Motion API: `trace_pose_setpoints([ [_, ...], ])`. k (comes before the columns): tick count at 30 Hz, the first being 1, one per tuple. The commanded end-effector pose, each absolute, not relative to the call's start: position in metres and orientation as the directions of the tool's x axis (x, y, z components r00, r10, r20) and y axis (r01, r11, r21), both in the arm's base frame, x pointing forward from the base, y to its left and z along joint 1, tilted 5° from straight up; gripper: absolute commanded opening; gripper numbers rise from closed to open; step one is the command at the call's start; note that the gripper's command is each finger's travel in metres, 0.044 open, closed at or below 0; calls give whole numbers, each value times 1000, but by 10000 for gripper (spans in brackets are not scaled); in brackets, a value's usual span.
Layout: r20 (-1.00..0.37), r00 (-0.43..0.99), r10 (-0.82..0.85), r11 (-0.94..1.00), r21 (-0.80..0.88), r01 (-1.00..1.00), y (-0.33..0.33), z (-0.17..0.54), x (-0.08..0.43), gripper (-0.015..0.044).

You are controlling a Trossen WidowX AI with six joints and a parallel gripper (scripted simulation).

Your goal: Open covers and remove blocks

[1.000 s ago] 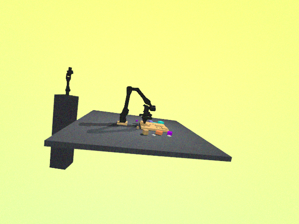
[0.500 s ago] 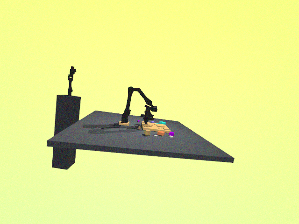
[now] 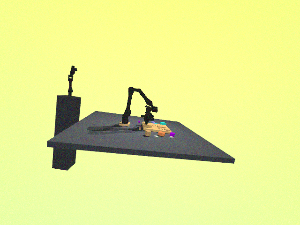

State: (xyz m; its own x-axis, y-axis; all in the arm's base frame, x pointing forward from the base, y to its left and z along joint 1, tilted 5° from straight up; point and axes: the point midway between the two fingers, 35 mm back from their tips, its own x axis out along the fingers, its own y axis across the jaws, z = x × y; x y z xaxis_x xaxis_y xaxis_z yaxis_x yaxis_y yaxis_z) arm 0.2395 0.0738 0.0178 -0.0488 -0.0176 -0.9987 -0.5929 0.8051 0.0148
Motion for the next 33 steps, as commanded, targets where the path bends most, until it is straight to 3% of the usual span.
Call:
trace_pose_setpoints([
  [1,-998,-55,-19,803,17,-596,73,16,237,0],
  [22,-999,-51,-18,814,15,-580,75,23,240,0],
  [26,-999,-52,-18,920,4,-393,76,24,240,0],
  [33,-998,-53,-18,963,-32,266,77,28,239,0],
])
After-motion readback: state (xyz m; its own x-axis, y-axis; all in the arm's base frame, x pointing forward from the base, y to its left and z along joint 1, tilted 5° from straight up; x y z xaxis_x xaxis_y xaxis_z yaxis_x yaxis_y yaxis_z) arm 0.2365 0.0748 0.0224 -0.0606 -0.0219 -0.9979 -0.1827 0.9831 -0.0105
